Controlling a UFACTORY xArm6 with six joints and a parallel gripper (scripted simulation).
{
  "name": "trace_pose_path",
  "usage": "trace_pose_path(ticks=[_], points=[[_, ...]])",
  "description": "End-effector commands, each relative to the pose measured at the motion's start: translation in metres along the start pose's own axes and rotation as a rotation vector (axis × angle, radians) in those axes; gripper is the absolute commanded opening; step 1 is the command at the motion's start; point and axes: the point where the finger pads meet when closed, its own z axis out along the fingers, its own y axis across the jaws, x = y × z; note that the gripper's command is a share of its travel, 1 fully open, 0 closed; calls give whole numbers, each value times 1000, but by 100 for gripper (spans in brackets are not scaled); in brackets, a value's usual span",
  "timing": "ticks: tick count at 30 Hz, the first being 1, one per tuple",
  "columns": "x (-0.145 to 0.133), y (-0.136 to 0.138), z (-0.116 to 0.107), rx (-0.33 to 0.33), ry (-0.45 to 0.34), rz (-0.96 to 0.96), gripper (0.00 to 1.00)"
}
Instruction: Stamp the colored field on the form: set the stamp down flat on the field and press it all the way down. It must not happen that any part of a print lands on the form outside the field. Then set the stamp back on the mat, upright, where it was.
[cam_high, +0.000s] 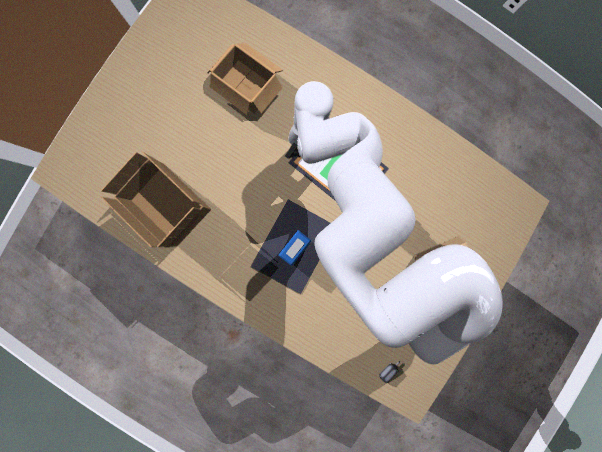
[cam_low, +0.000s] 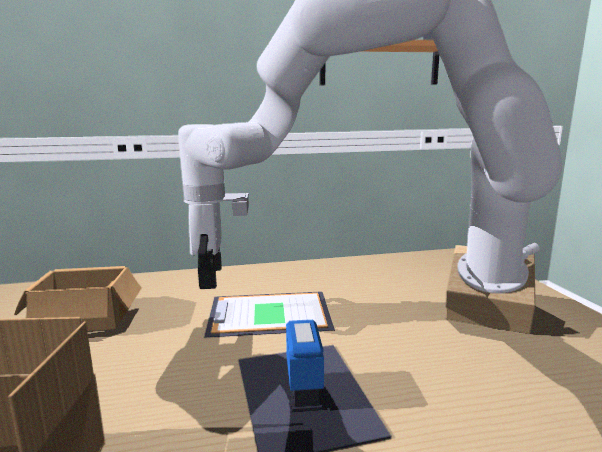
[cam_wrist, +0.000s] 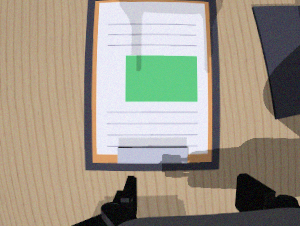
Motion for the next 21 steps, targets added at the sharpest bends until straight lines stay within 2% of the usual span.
trace_pose_path(ticks=[1, 21], points=[[-2, 0, -2, 1, -4, -1, 100], [-2, 0, -3, 1, -4, -22, 100]])
